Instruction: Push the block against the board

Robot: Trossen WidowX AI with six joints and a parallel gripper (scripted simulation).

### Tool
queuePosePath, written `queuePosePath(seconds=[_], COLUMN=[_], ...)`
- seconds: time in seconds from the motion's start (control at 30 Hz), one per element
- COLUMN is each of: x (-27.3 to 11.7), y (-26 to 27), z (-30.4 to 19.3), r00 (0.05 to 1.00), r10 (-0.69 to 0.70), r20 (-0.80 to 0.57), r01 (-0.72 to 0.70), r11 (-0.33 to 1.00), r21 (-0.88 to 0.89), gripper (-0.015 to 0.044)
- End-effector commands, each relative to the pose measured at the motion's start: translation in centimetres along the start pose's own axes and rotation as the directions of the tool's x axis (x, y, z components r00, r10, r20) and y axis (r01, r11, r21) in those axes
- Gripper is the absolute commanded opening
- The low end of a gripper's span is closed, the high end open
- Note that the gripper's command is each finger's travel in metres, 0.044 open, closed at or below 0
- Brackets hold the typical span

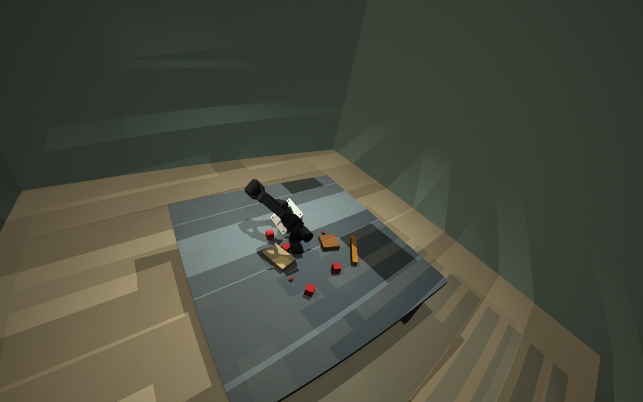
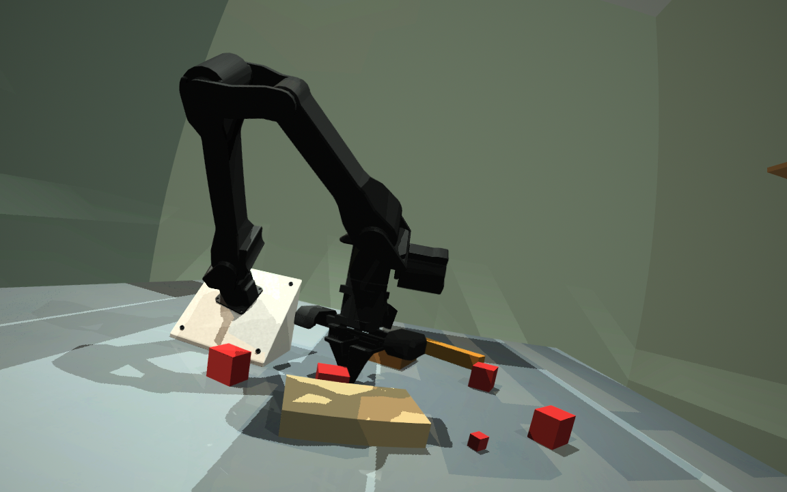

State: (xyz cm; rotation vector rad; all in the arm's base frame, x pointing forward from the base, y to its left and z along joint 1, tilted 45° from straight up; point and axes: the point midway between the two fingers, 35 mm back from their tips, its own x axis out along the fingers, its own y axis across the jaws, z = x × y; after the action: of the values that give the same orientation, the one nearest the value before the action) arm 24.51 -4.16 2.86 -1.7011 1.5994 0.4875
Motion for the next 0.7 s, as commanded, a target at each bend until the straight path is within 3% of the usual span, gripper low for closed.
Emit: queuePosePath(seconds=[0.0,0.67], x=[0.0,0.0], y=[-0.1,-0.1], z=[0.3,3.6], r00=[1.000,1.000], r10=[-0.002,-0.002], r20=[-0.004,-0.002], r01=[0.002,0.002], r11=[1.000,1.000], r21=[-0.002,-0.002], gripper=[0.0000,0.0000])
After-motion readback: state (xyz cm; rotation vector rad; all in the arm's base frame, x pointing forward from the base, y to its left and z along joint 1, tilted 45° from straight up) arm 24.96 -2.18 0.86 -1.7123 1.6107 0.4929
